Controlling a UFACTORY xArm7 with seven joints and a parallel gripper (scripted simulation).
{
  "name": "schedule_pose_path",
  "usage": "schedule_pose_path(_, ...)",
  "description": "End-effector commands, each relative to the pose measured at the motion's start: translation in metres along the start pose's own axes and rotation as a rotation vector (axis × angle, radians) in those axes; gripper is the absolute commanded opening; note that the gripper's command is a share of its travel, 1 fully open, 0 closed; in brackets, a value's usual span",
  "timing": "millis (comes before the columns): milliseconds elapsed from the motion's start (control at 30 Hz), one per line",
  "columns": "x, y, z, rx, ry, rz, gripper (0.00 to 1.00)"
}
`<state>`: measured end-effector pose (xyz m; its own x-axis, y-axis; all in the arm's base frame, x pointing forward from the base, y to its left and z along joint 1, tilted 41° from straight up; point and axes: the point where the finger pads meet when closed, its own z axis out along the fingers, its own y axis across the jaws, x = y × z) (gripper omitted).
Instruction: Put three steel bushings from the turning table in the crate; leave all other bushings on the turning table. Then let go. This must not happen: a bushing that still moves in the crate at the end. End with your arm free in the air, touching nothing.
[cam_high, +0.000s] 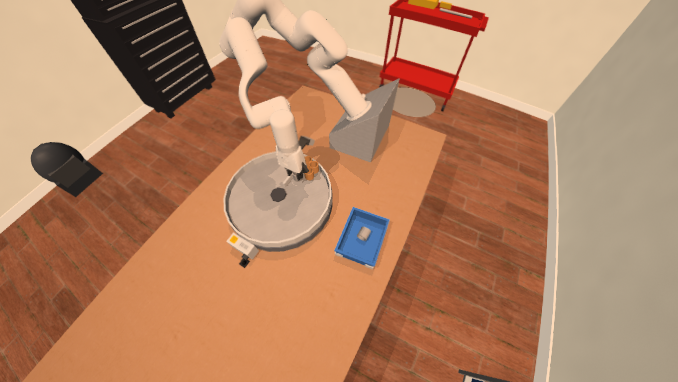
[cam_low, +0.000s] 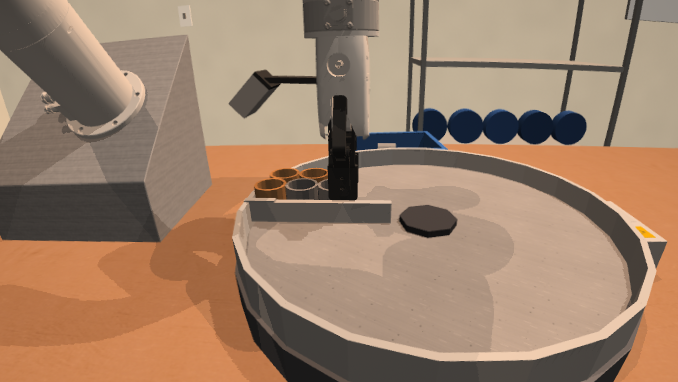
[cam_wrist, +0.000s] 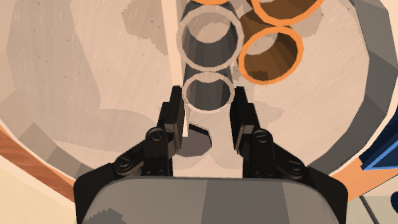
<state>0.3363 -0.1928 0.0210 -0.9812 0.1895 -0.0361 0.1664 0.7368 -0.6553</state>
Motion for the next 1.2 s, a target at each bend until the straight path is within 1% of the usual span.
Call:
schedule_pose_path(0,-0.001,0.0,-0.005,-0.001,-0.004,0.0,0.0)
schedule_pose_path(133,-0.001,0.0,-0.016,-0.001,-0.004,0.0,0.0)
schedule_pose_path(367,-0.001,0.0,-0.049,-0.001,-0.004,0.0,0.0)
schedule_pose_path(433,-0.001,0.0,-0.049,-0.001,-0.004,0.0,0.0)
schedule_pose_path(600,-0.001,0.0,-0.065,-0.001,-0.004,0.0,0.0)
schedule_pose_path(733,-0.001,0.0,-0.069,-0.001,-0.004,0.0,0.0)
schedule_pose_path(1167,-0.001,0.0,-0.069,-0.001,-0.004,0.0,0.0)
